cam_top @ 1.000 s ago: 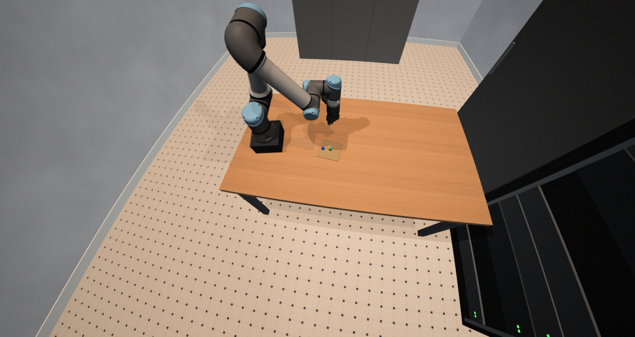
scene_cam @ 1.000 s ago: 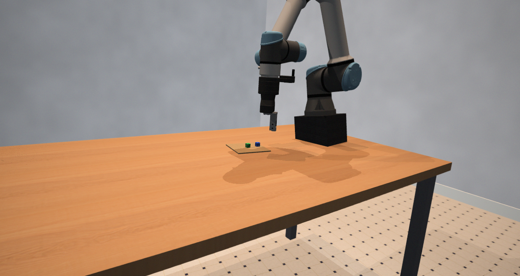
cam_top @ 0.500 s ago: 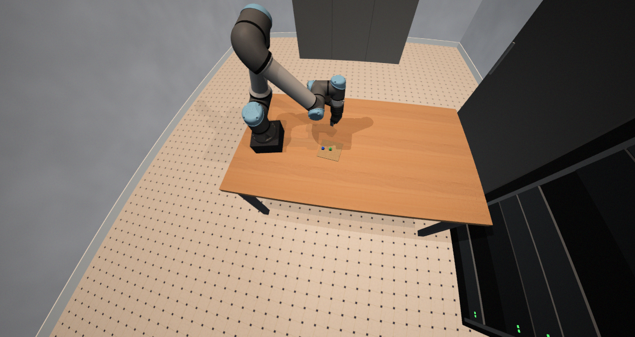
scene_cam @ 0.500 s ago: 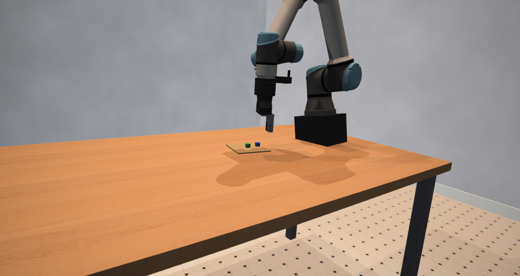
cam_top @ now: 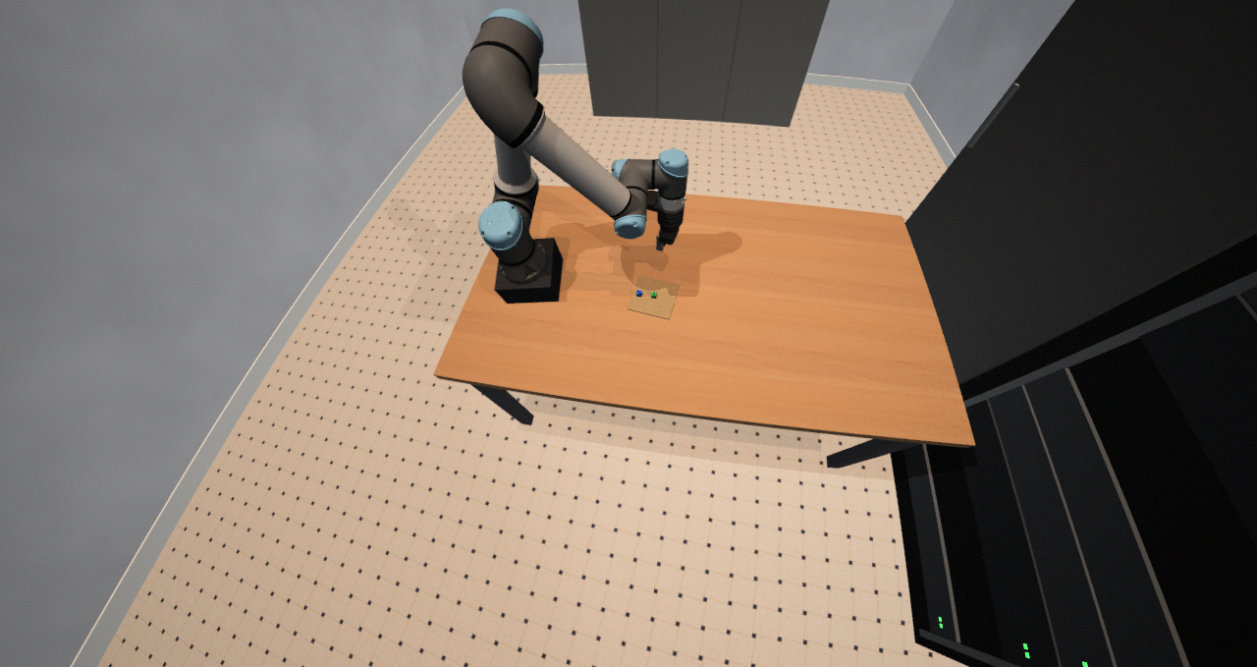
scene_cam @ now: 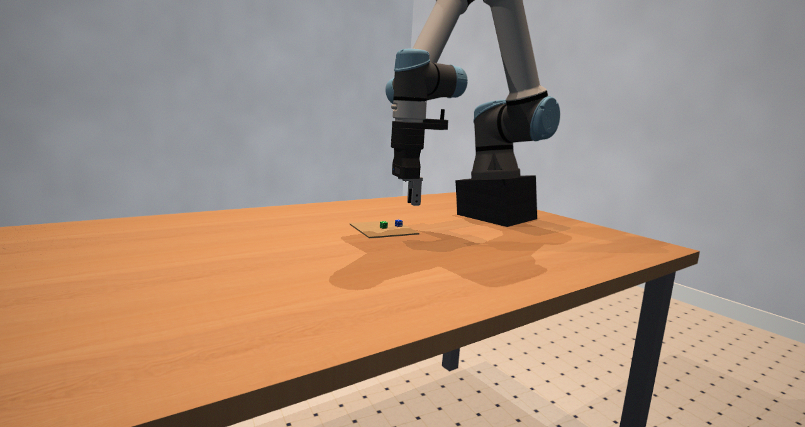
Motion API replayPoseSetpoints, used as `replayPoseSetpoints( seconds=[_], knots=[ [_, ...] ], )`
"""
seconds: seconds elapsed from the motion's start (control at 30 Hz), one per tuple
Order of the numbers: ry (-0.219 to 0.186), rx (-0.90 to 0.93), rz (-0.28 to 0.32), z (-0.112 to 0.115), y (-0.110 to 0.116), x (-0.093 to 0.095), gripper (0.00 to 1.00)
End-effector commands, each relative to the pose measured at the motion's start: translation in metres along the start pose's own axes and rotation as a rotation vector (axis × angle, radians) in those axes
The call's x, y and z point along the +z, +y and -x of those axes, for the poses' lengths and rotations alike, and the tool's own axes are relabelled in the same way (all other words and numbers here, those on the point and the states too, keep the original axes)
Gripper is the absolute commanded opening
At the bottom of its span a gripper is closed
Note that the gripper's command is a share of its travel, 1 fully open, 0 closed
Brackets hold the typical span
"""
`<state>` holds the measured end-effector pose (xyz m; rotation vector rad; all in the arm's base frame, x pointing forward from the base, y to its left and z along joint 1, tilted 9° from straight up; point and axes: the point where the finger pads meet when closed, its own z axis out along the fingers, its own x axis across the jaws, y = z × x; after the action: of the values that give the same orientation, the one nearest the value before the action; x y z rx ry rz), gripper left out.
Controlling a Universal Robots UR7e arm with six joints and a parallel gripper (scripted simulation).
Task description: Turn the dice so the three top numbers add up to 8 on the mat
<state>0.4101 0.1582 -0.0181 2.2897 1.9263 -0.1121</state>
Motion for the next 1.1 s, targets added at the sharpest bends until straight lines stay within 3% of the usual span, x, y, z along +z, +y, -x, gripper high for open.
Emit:
replayPoseSetpoints(
  seconds=[0.0,0.63,1.07],
  knots=[
    [0.001,-0.019,0.001,-0.0002,0.0012,-0.0002,0.34],
    [0.001,-0.028,0.013,-0.0003,0.0016,0.0002,0.34],
    [0.003,-0.028,0.125,-0.0002,0.0001,0.0004,0.34]
  ],
)
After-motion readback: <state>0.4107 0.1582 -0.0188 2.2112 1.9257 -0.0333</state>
